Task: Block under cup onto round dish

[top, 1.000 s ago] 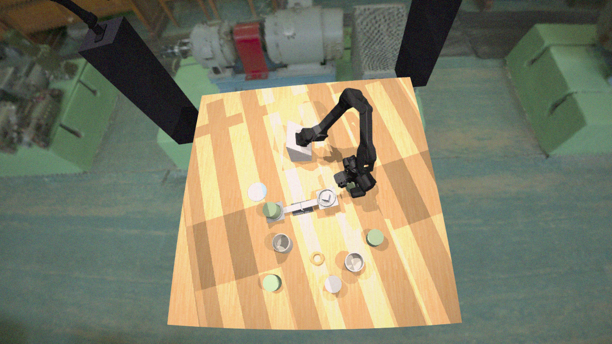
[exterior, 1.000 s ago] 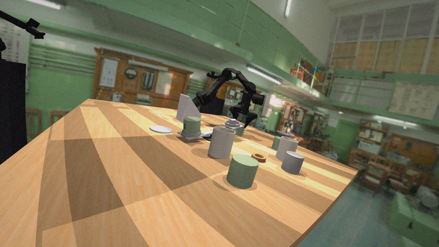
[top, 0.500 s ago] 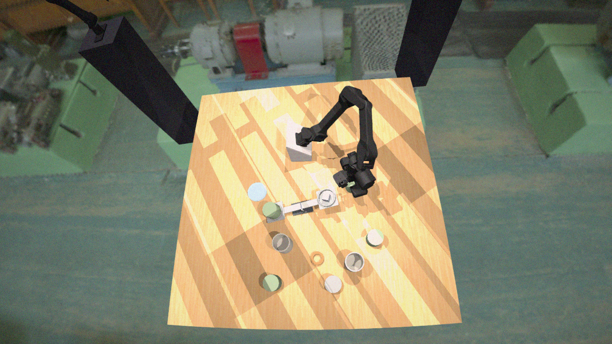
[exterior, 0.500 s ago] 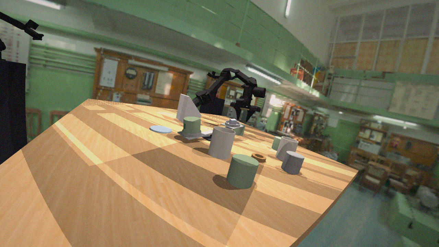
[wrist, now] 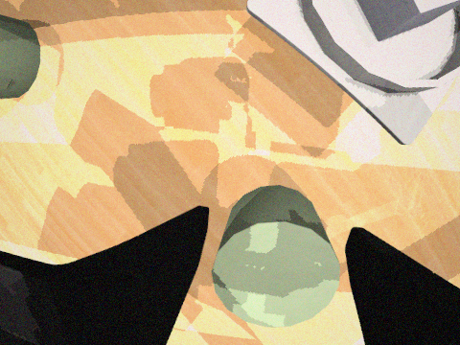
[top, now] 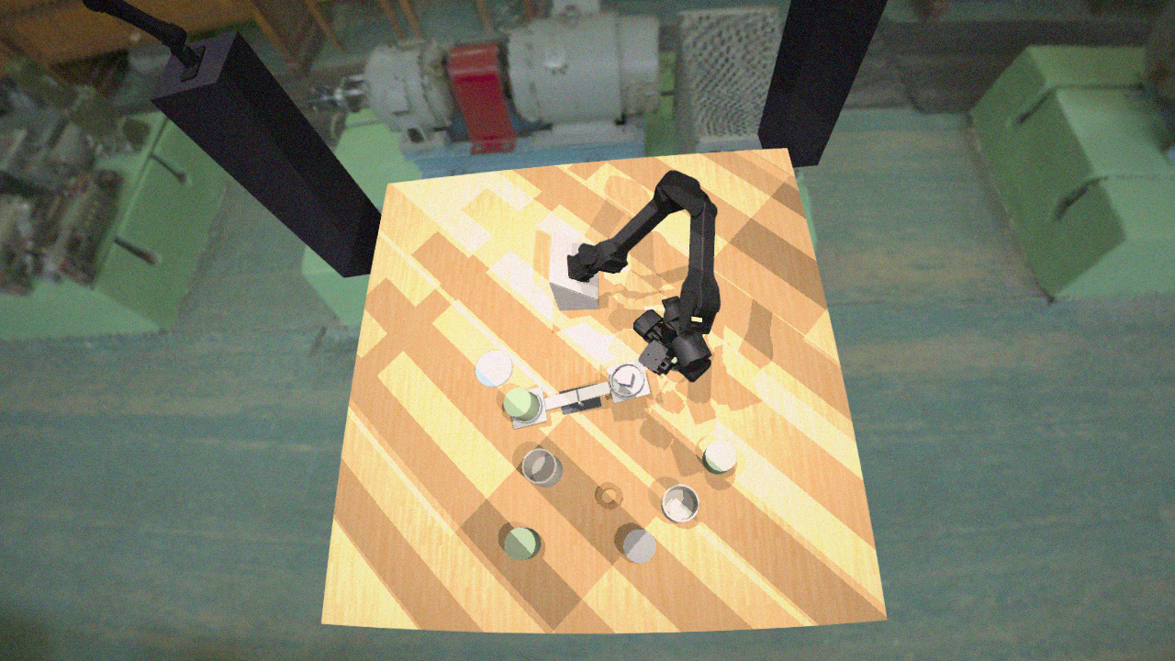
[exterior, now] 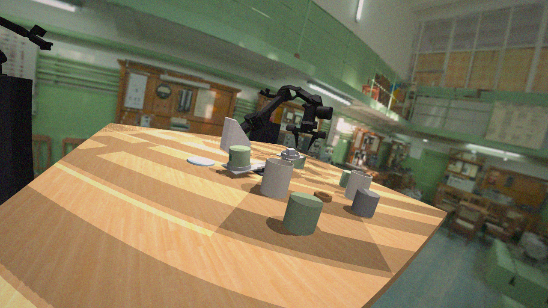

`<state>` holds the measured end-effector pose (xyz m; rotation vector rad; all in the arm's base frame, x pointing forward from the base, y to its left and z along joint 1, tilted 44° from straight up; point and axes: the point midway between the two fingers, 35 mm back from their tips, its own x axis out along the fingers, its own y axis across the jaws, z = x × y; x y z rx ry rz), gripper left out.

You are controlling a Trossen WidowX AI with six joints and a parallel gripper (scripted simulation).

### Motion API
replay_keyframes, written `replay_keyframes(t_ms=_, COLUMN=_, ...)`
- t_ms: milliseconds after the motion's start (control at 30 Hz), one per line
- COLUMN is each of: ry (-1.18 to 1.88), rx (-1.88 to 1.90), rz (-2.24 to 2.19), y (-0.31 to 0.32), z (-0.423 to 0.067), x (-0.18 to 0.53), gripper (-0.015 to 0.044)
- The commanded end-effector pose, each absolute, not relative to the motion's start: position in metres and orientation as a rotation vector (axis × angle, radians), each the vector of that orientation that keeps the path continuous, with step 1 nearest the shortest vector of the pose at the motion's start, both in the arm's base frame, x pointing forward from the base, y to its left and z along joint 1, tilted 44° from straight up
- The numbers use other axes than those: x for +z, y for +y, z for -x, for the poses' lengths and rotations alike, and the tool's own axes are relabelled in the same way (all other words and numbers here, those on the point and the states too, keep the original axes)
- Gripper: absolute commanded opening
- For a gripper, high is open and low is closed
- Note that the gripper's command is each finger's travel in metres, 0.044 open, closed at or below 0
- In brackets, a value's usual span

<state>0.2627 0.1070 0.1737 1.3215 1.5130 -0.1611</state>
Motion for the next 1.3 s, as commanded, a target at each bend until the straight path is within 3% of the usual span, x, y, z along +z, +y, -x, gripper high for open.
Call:
replay_keyframes(t_ms=0, ry=1.494, rx=-0.046, rz=-1.194, y=0.099, z=-0.268, x=0.172, gripper=0.0260)
replay_keyframes(t_ms=1267, ry=1.176, rx=0.802, rz=-0.168, y=0.035, z=-0.294, x=0.144, gripper=0.0260)
